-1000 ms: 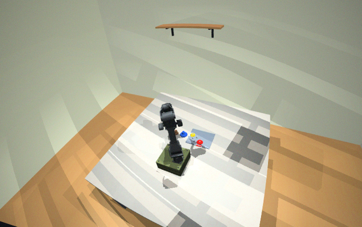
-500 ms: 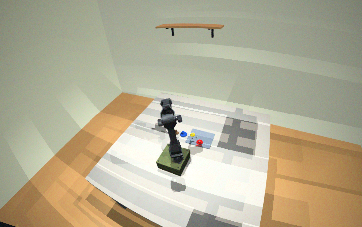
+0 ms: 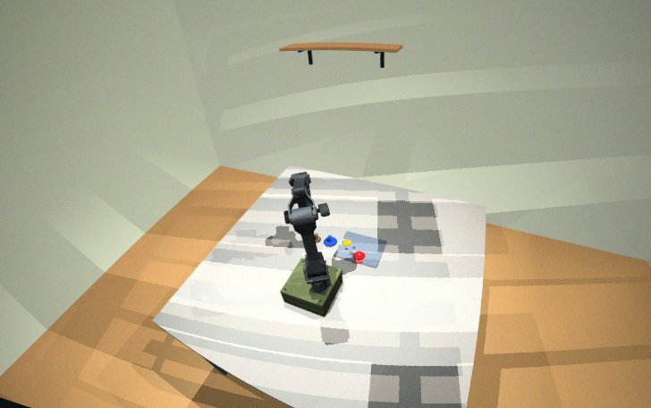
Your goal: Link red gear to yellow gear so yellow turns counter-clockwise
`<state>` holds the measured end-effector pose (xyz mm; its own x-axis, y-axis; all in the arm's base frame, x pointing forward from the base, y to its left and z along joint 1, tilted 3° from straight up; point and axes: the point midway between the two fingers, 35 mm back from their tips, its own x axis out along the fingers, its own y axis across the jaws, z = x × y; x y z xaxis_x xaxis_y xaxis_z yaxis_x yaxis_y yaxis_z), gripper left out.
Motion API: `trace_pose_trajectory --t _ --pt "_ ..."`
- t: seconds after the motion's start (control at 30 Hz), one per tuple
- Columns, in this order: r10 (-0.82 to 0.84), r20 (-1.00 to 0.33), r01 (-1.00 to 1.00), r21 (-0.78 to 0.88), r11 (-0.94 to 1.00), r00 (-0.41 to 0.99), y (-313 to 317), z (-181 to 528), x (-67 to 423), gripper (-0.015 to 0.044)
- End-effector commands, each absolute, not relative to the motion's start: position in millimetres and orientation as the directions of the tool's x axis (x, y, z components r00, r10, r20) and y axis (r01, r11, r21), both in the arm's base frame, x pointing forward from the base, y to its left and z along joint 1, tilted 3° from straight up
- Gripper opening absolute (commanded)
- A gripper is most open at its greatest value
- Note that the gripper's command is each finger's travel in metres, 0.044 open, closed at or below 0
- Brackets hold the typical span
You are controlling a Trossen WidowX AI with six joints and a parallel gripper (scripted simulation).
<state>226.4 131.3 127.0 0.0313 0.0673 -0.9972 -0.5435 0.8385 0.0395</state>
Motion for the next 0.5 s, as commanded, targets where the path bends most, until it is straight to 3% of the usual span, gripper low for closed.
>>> trace_pose_trajectory --t 0.0,0.47 --pt "0.071 -0.997 -0.544 0.042 0.838 0.033 125 124 231 0.0000" --pt "0.068 -0.997 -0.548 0.037 0.836 0.036 102 110 245 0.0000"
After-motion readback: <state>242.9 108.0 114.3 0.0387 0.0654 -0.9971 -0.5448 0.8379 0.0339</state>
